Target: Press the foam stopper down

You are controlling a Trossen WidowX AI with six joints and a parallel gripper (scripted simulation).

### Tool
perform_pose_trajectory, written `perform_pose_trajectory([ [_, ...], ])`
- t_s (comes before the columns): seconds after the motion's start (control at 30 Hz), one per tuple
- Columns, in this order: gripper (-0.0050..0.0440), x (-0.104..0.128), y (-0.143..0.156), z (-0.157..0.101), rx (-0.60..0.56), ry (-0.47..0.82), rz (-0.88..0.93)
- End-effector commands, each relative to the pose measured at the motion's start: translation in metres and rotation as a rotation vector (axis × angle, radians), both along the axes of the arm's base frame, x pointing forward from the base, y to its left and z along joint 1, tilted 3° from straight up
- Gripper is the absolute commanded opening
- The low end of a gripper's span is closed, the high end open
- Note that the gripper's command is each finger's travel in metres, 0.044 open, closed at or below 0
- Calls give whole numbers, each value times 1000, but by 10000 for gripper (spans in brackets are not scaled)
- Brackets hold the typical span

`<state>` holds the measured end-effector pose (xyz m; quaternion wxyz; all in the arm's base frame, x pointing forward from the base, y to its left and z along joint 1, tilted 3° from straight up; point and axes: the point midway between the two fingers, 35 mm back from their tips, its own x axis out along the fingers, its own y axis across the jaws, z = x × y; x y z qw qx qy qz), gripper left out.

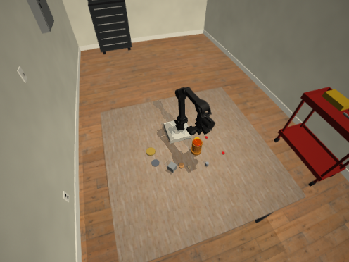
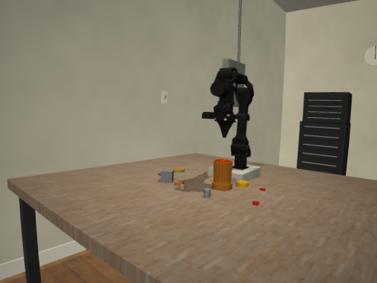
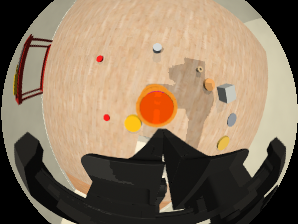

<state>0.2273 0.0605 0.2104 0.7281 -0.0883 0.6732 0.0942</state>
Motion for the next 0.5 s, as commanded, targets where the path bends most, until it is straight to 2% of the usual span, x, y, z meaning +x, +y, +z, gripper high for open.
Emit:
perform_pose_trajectory([
  [0.0,0,-4,-1,24,11,-40,0],
  [0.17,0,-4,-1,24,11,-40,0],
  [0.47,0,5,1,-29,2,-3,1],
])
